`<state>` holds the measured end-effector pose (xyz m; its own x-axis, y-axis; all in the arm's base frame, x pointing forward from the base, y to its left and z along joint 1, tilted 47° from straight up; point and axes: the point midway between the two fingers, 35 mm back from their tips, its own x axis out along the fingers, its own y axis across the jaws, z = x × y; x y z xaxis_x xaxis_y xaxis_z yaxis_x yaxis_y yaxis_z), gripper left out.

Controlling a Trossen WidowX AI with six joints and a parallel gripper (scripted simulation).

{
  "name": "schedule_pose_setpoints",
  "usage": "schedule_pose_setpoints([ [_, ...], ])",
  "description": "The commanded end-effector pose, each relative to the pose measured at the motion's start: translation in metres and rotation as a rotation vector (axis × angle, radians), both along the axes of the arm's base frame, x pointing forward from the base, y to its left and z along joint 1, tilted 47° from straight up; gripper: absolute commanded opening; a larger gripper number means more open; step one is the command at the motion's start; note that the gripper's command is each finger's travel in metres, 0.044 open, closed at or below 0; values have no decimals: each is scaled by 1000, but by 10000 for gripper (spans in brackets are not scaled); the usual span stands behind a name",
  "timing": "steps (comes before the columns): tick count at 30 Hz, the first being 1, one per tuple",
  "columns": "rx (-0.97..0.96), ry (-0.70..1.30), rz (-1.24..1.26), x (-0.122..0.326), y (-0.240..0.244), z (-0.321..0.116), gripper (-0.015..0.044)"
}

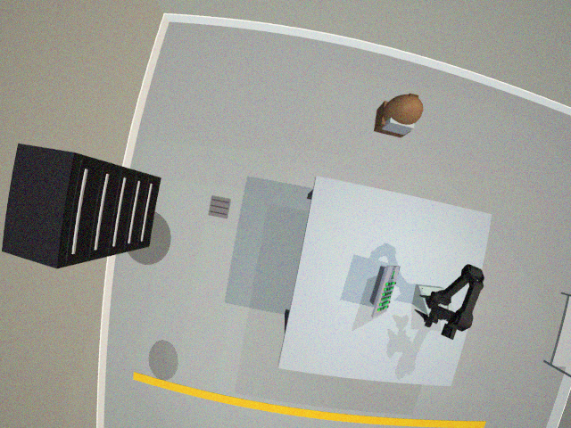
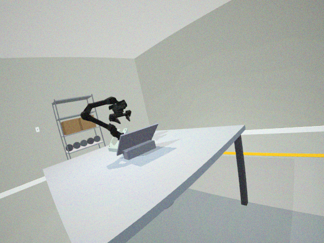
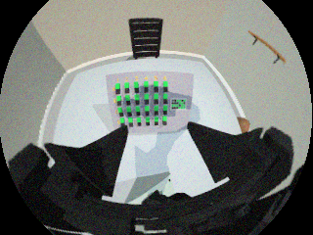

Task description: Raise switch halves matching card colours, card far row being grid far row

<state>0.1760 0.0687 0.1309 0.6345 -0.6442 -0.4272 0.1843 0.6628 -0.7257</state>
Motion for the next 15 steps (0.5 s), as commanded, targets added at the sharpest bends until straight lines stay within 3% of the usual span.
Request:
schedule_pose_setpoints([
  [1, 2, 3, 0, 1, 0, -1, 374],
  [8, 49, 42, -3, 57, -11, -33, 190],
  [15, 16, 6, -18, 100, -37, -32, 6],
])
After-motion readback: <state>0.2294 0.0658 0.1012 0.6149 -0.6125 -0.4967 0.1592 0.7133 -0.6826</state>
